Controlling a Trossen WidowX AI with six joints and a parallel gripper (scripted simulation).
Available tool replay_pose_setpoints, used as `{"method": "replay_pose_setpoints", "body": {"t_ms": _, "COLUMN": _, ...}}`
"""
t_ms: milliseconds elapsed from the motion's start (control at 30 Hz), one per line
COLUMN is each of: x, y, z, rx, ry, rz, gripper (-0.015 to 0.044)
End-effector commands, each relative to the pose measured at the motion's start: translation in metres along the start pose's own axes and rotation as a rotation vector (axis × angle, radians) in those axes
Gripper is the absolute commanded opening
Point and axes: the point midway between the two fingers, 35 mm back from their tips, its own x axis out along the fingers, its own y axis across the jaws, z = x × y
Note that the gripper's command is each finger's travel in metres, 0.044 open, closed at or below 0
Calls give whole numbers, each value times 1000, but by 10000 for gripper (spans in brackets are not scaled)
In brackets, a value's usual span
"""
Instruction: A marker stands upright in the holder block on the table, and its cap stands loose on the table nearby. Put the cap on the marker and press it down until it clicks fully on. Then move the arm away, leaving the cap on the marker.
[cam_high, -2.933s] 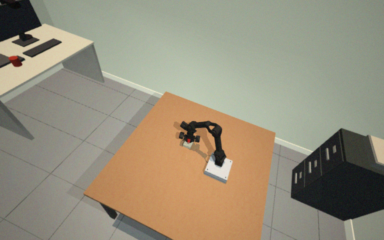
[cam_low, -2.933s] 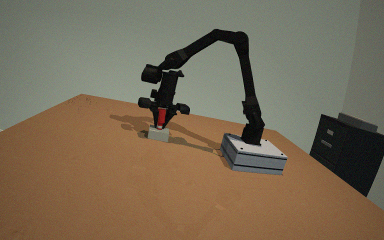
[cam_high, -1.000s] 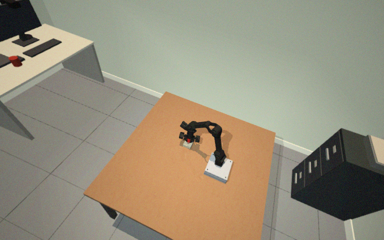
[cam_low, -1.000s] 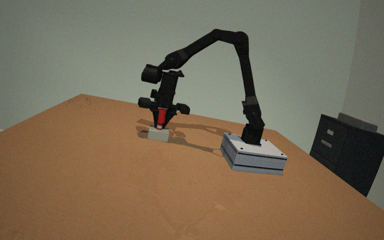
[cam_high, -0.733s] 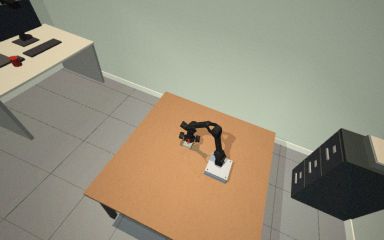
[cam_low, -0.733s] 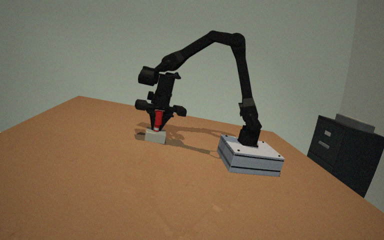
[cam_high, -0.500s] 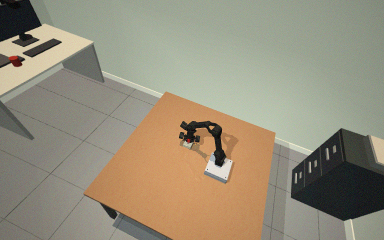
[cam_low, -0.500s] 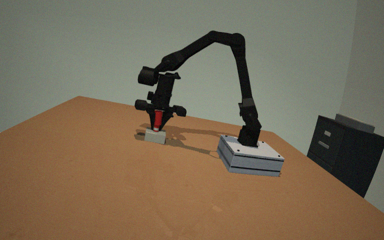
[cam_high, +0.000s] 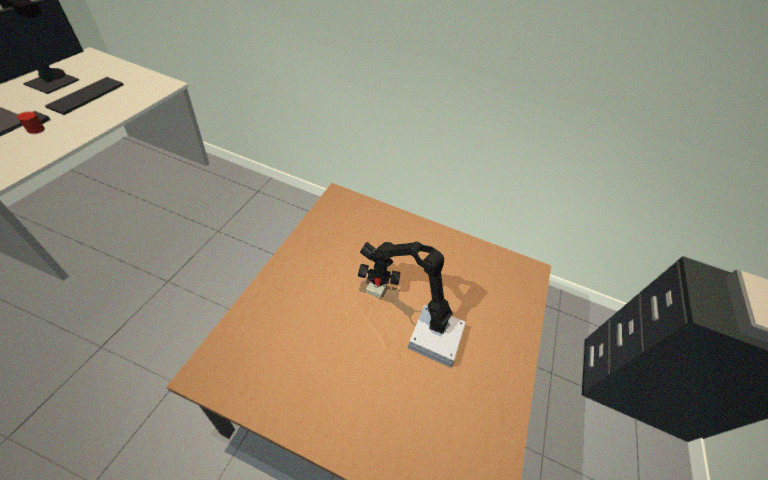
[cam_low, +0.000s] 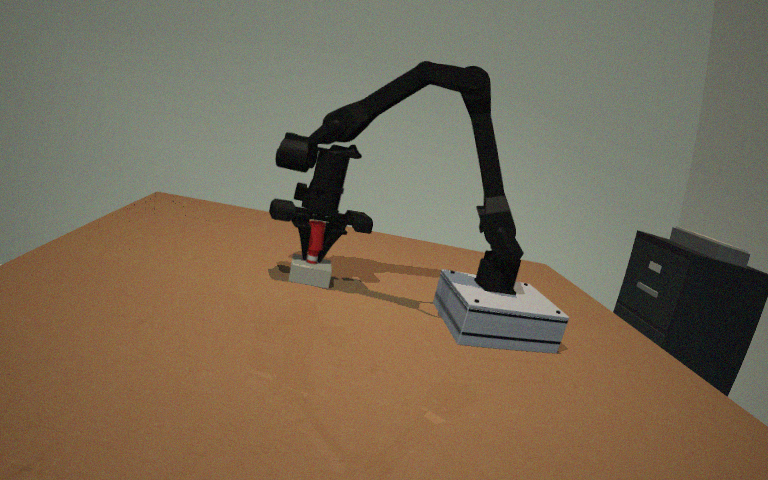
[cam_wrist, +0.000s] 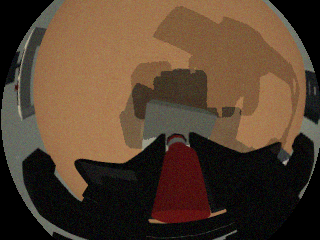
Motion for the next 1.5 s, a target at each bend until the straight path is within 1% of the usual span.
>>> {"method": "replay_pose_setpoints", "body": {"t_ms": 0, "x": 5, "y": -1, "z": 0, "rx": -2, "ry": 4, "rz": -2, "gripper": 0}}
{"method": "replay_pose_setpoints", "body": {"t_ms": 1167, "x": 5, "y": -1, "z": 0, "rx": -2, "ry": 4, "rz": -2, "gripper": 0}}
{"method": "replay_pose_setpoints", "body": {"t_ms": 1200, "x": 0, "y": 0, "z": 0, "rx": 0, "ry": 0, "rz": 0, "gripper": 26}}
{"method": "replay_pose_setpoints", "body": {"t_ms": 1467, "x": 0, "y": 0, "z": 0, "rx": 0, "ry": 0, "rz": 0, "gripper": 236}}
